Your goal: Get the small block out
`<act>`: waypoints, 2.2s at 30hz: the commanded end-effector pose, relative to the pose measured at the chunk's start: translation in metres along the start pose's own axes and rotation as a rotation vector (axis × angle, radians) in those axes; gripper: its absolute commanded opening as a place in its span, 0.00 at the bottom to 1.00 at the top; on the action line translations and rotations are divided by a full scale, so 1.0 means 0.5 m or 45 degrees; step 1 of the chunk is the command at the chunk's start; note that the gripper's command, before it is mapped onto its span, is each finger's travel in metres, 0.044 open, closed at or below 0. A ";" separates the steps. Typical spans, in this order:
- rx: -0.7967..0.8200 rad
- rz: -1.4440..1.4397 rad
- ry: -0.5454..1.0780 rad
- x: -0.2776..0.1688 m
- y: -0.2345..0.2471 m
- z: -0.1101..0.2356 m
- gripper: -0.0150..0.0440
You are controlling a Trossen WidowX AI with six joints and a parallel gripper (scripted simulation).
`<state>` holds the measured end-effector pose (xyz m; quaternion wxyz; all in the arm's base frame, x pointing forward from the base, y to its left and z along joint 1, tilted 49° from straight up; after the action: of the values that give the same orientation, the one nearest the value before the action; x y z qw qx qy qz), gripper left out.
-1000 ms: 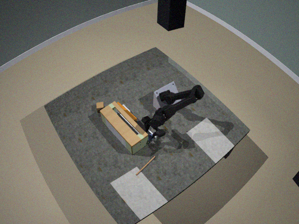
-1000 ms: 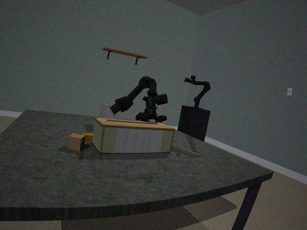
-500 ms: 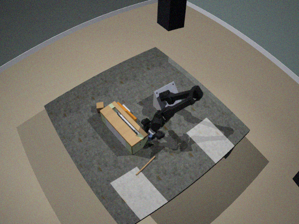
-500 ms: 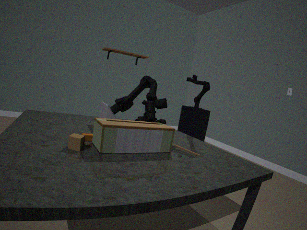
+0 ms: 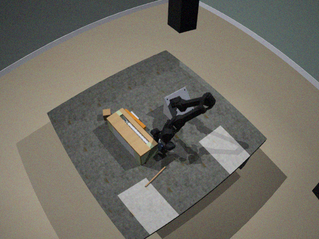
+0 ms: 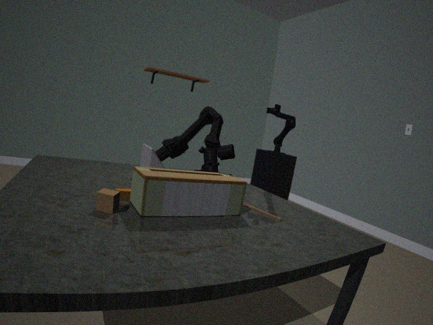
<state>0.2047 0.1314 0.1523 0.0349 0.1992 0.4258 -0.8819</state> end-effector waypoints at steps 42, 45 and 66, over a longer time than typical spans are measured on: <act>0.032 -0.627 -0.033 -0.047 0.024 0.117 0.25; 0.039 -0.790 -0.039 -0.047 0.029 0.121 0.25; 0.091 -1.939 -0.064 -0.048 0.060 0.150 0.25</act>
<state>0.2091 0.0551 0.1812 -0.5393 -0.1383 0.4255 -0.7134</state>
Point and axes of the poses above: the point midway between the two fingers, 35 mm back from their tips, its own z axis back along the fingers, its own y axis across the jaws, x = y × z, the point moved 10 cm from there along z, back along the fingers, and after that the axes turned 3 degrees about z, right-handed, at the moved point
